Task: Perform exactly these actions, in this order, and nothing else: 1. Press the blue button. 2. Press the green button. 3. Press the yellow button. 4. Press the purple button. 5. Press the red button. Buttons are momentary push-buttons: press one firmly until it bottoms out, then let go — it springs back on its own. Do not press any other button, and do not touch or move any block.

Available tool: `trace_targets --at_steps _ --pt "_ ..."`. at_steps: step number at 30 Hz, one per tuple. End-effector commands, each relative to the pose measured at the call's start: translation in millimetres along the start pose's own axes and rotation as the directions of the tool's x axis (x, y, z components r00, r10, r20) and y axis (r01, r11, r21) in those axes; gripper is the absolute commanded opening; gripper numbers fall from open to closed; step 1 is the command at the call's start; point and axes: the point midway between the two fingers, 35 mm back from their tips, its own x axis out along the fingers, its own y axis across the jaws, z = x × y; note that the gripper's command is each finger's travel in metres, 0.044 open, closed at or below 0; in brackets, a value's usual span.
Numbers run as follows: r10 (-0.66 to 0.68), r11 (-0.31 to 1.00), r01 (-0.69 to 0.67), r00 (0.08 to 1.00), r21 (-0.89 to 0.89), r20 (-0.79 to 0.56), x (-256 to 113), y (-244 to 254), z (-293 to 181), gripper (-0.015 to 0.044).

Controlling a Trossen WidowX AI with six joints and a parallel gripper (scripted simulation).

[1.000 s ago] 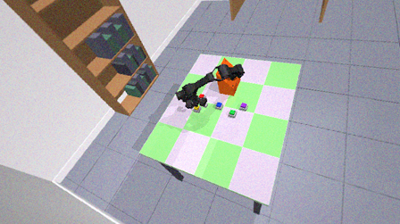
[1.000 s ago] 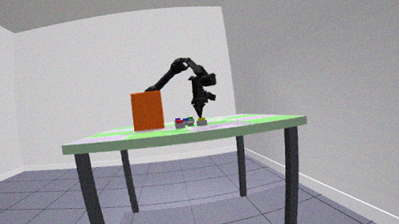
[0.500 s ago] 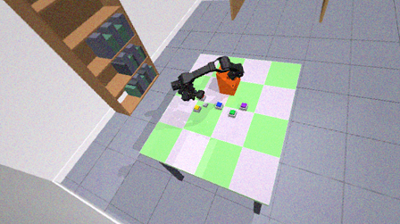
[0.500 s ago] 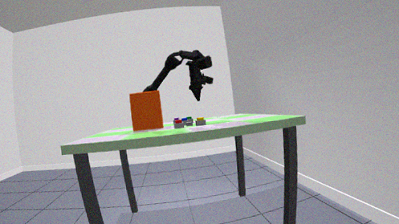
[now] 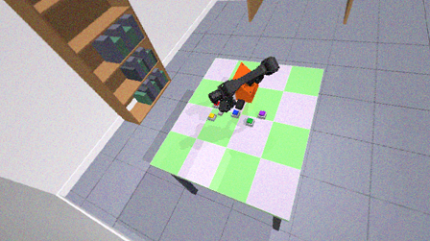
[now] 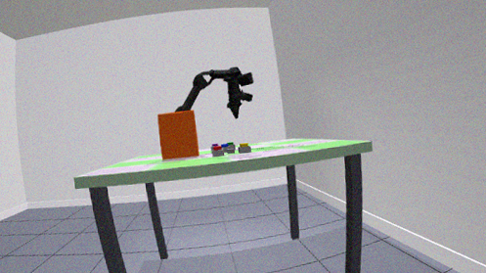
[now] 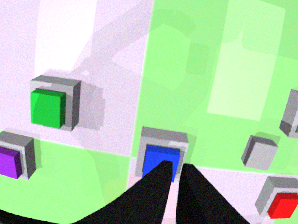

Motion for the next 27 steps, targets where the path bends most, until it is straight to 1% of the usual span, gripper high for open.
trace_targets --at_steps 1,7,13,20,22,25,27 --pt "0.011 1.0 -0.011 1.0 0.019 -0.004 0 50 -19 0.002" --pt "0.039 0.999 -0.04 0.999 0.025 0.01 5 119 -56 0.002" --pt "0.081 0.996 -0.081 0.997 0.028 0.014 16 168 -103 0.002" --pt "0.086 0.996 -0.086 0.996 0.028 0.013 20 172 -109 0.002" --pt "0.081 0.996 -0.081 0.997 0.026 0.013 33 172 -108 0.002" --pt "0.082 0.996 -0.083 0.996 0.027 0.015 65 176 -107 0.002" --pt "0.088 0.996 -0.089 0.996 0.027 0.015 77 178 -108 0.002"
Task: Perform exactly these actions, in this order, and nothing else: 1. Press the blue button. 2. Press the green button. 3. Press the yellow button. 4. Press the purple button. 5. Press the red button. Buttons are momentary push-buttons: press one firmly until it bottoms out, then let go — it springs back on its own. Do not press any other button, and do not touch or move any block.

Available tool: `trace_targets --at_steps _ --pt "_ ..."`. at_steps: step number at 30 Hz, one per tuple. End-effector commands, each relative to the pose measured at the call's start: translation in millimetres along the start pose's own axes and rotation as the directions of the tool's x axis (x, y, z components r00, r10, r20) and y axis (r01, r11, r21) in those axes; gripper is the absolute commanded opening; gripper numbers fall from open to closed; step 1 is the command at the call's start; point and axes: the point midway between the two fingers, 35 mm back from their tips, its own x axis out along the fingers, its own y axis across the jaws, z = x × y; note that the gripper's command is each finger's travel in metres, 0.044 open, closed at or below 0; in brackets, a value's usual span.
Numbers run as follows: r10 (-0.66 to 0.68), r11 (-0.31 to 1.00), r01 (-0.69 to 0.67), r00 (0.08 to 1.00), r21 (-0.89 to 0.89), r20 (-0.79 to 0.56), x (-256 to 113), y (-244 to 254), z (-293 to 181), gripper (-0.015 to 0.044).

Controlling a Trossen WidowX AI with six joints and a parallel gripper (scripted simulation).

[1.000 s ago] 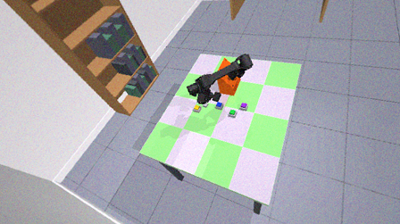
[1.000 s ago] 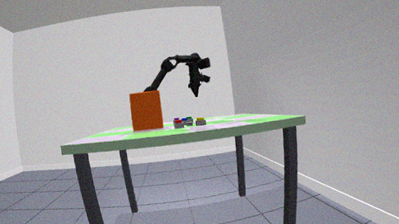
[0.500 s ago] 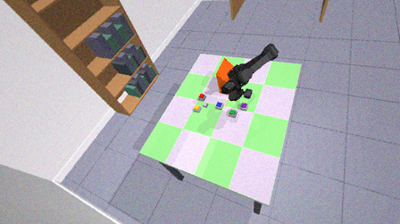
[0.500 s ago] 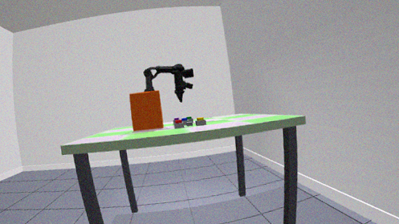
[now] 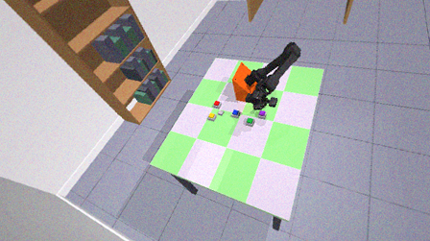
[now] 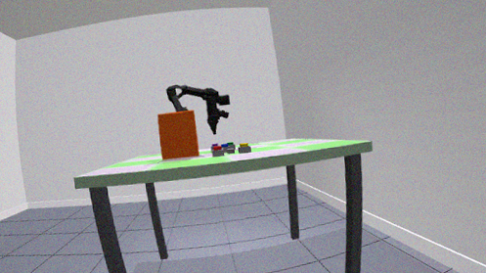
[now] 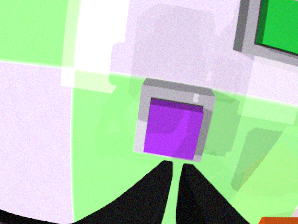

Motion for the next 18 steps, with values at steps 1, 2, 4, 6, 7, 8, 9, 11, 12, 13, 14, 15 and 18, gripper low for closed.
trace_targets --at_steps 1,2,4,6,7,8,9,11,12,13,14,15,18 --pt "0.014 1.0 -0.014 1.0 0.009 -0.006 26 2 -6 0.002" --pt "0.014 1.0 -0.014 1.0 0.009 -0.006 26 2 -6 0.002" --pt "0.014 1.0 -0.014 1.0 0.009 -0.006 26 2 -6 0.002" --pt "0.014 1.0 -0.014 1.0 0.009 -0.006 27 2 -6 0.002" --pt "0.013 1.0 -0.013 1.0 0.009 -0.006 29 2 -6 0.002" --pt "0.013 1.0 -0.013 1.0 0.008 -0.006 30 2 -5 0.002" --pt "0.013 1.0 -0.013 1.0 0.008 -0.006 32 1 -5 0.002" --pt "0.012 1.0 -0.012 1.0 0.008 -0.006 35 1 -5 0.002" --pt "0.012 1.0 -0.012 1.0 0.008 -0.006 37 1 -5 0.002" --pt "0.012 1.0 -0.012 1.0 0.008 -0.006 38 1 -5 0.002" --pt "0.012 1.0 -0.012 1.0 0.008 -0.006 40 1 -5 0.002" --pt "0.012 1.0 -0.012 1.0 0.008 -0.006 42 1 -5 0.002" --pt "0.012 1.0 -0.012 1.0 0.008 -0.006 46 1 -5 0.002"
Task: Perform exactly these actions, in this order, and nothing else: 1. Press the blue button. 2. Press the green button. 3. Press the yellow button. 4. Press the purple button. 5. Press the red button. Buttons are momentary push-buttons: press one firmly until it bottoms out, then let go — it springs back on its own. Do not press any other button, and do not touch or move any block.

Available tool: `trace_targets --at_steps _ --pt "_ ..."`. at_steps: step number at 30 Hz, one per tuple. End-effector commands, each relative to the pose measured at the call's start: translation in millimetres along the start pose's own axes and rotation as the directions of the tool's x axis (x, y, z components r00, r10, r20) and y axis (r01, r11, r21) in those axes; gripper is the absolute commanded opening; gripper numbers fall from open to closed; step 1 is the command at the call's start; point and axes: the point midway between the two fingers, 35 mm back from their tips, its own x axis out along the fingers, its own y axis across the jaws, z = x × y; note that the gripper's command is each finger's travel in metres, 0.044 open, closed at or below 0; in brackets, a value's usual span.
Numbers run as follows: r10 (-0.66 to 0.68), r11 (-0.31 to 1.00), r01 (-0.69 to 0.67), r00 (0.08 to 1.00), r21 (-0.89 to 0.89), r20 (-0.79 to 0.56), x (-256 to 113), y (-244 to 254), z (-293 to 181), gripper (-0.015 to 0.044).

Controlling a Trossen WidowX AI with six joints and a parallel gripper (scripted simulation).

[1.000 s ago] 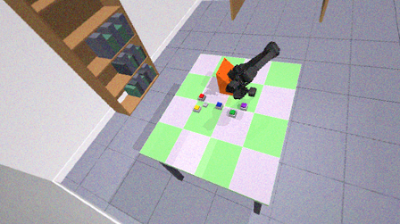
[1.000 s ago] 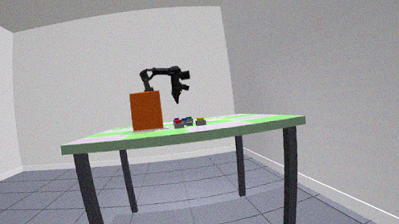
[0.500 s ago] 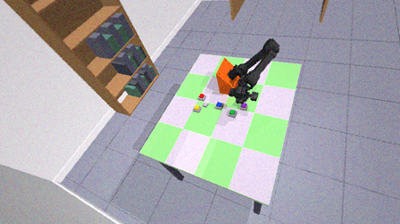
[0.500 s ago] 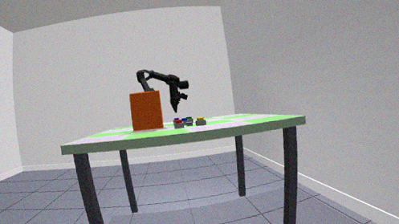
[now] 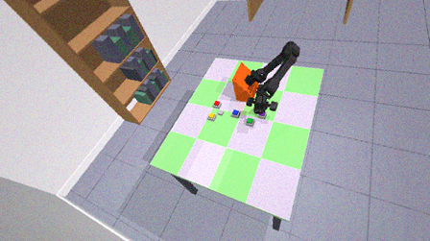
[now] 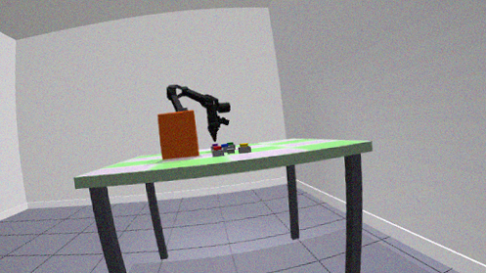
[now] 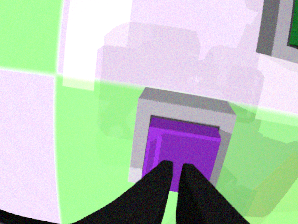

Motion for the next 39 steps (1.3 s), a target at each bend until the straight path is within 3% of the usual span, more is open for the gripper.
trace_targets --at_steps 1,28,33,39 --pt "-0.003 1.0 0.003 1.0 0.009 -0.005 8 -2 -2 0.002" --pt "0.0 1.0 0.0 1.0 0.01 -0.005 21 -2 -3 0.002" --pt "-0.002 1.0 0.002 1.0 0.009 -0.005 -12 -2 -3 0.002" --pt "-0.005 1.0 0.005 1.0 0.01 -0.005 -20 -2 -2 0.002"
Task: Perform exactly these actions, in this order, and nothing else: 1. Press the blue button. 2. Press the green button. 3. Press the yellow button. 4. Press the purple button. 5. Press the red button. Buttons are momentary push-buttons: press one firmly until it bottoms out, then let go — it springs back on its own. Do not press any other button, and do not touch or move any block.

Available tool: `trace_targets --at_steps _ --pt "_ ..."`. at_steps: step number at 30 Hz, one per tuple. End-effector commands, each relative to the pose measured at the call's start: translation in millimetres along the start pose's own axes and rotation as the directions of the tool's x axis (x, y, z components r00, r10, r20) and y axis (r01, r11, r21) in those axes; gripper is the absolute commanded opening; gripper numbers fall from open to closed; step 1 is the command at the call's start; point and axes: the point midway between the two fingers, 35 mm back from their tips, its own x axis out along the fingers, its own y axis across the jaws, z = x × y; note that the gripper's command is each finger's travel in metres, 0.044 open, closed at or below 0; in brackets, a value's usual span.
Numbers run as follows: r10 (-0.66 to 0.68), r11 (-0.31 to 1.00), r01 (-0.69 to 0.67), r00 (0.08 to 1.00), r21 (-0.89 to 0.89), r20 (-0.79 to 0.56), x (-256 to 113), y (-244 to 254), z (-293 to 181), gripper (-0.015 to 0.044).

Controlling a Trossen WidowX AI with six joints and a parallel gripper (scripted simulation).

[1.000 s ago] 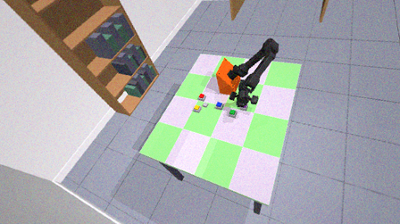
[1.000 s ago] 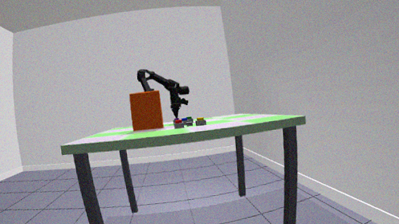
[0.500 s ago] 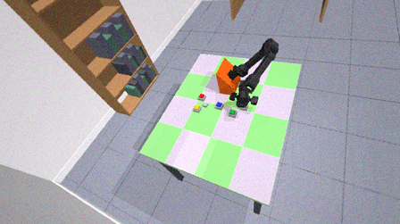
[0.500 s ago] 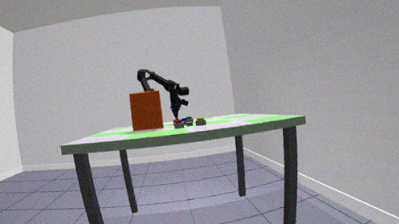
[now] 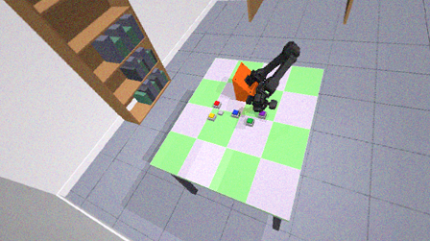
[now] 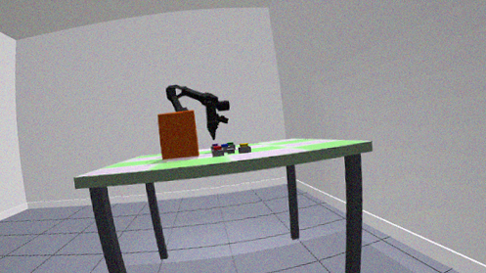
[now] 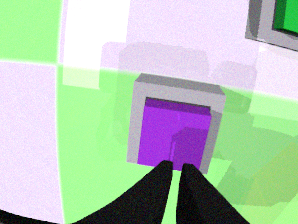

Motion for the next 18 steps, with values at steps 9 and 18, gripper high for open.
trace_targets --at_steps 9,18 --pt "0.002 1.0 -0.002 1.0 -0.006 0.006 -65 1 2 0.002" --pt "-0.039 0.998 0.038 0.999 0.046 0.016 -75 -45 30 0.002"
